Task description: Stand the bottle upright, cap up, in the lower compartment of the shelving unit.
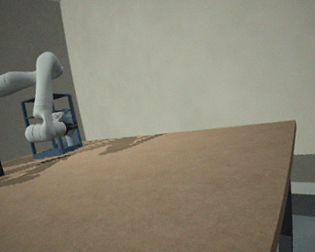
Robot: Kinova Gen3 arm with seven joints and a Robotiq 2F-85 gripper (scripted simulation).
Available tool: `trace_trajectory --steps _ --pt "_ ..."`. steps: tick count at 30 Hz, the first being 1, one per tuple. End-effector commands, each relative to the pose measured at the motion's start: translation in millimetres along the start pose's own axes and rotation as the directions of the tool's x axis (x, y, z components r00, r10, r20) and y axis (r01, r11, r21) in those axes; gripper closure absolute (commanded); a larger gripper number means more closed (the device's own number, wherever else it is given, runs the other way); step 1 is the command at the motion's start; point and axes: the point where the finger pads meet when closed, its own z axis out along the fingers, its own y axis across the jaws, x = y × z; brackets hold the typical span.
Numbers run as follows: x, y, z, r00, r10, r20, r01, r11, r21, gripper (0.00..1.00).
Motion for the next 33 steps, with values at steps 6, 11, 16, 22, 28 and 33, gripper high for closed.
trace_trajectory --steps 6,11,16,22,28,33 --pt "0 -3 -22.4 1.000 0.001 0.001 -0.001 1.000 -0.010 1.00" --pt "0 -6 -30.8 1.000 0.001 0.001 -0.001 1.000 -0.010 1.00" --pt "0 -7 -33.5 1.000 0.001 0.001 -0.001 1.000 -0.010 1.00" --pt "0 -7 -34.8 1.000 0.001 0.001 -0.001 1.000 -0.010 1.00" --pt "0 -7 -34.7 1.000 0.001 0.001 -0.001 1.000 -0.010 1.00" --pt "0 -7 -34.6 1.000 0.001 0.001 -0.001 1.000 -0.010 1.00"
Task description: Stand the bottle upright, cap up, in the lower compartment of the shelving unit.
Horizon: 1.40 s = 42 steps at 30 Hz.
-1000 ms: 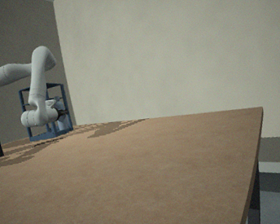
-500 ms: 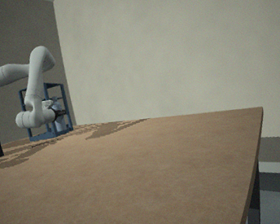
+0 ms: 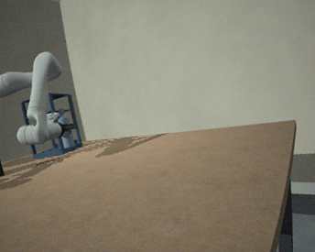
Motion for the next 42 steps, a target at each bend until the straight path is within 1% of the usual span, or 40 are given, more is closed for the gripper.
trace_trajectory --steps 1,14,20,29,31,42 --pt "1 0 0.1 1.000 -0.001 -0.001 0.001 1.000 0.000 1.00" --pt "1 -5 1.5 1.000 -0.001 -0.001 0.001 1.000 0.000 1.00" --pt "1 -11 3.0 1.000 -0.001 -0.001 0.001 1.000 0.000 1.00" --pt "1 -24 6.6 1.000 -0.001 -0.001 0.001 1.000 0.000 1.00" --pt "1 -24 6.6 1.000 -0.001 -0.001 0.001 1.000 0.000 1.00" --pt "1 -48 12.8 1.000 -0.001 -0.001 0.001 1.000 0.000 1.00"
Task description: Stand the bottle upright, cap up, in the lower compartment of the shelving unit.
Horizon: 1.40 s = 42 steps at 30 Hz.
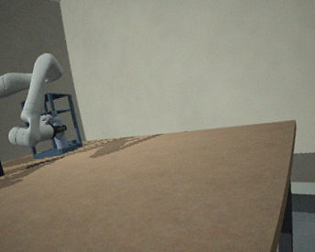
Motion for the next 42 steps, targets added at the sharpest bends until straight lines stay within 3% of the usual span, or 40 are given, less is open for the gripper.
trace_trajectory --steps 1,42 --pt "0 -6 1.9 1.000 0.008 -0.001 -0.008 1.000 -0.003 1.00" --pt "1 -109 29.8 1.000 0.008 -0.001 -0.008 1.000 -0.003 1.00"
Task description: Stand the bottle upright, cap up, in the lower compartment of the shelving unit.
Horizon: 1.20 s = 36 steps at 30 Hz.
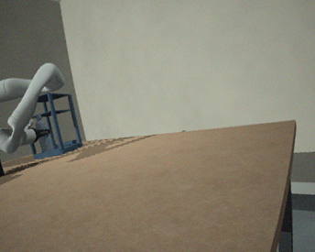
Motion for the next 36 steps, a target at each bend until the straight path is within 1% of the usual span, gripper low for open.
trace_trajectory --steps 1,13,15,30,36 --pt "0 -7 1.5 1.000 0.011 -0.001 -0.011 1.000 -0.004 1.00" --pt "0 -39 10.2 1.000 0.011 -0.001 -0.011 1.000 -0.004 1.00" --pt "0 -39 10.2 1.000 0.011 -0.001 -0.011 1.000 -0.004 1.00" --pt "0 -70 18.7 1.000 0.011 -0.001 -0.011 1.000 -0.004 1.00" --pt "0 -77 20.4 1.000 0.011 -0.001 -0.011 1.000 -0.004 1.00"
